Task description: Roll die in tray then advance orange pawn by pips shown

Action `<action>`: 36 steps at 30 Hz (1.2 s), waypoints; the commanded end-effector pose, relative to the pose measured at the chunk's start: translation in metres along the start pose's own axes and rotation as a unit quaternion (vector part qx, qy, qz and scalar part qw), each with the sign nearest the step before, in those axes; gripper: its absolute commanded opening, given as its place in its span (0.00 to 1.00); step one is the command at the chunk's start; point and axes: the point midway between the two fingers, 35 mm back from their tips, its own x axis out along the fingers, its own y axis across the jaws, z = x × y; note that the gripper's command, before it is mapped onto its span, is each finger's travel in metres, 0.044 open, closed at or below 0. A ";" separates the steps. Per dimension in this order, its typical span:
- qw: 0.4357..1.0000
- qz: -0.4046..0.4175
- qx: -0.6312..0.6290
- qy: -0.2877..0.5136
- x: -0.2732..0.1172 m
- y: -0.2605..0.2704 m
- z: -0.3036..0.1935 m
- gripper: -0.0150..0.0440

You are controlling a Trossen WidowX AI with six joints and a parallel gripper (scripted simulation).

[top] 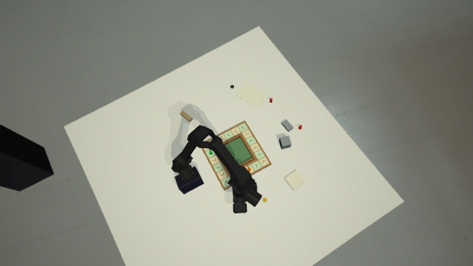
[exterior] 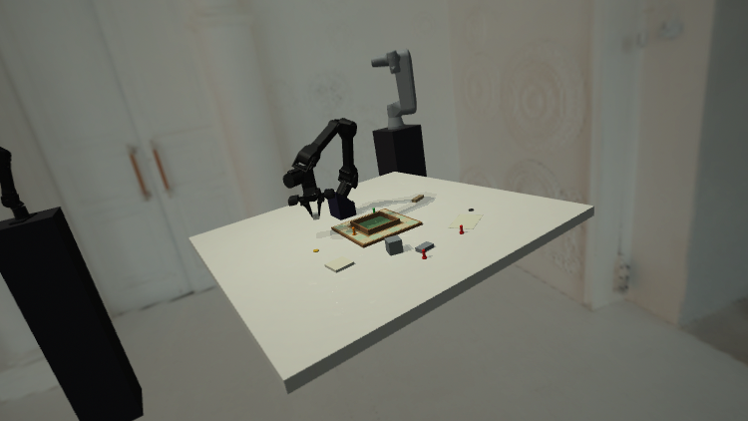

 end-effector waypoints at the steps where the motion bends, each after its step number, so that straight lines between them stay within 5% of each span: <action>1: 1.000 -0.003 -0.002 0.000 -0.032 -0.001 -0.006 0.25; 36: 0.950 -0.011 0.311 -0.016 -0.017 0.144 0.014 0.25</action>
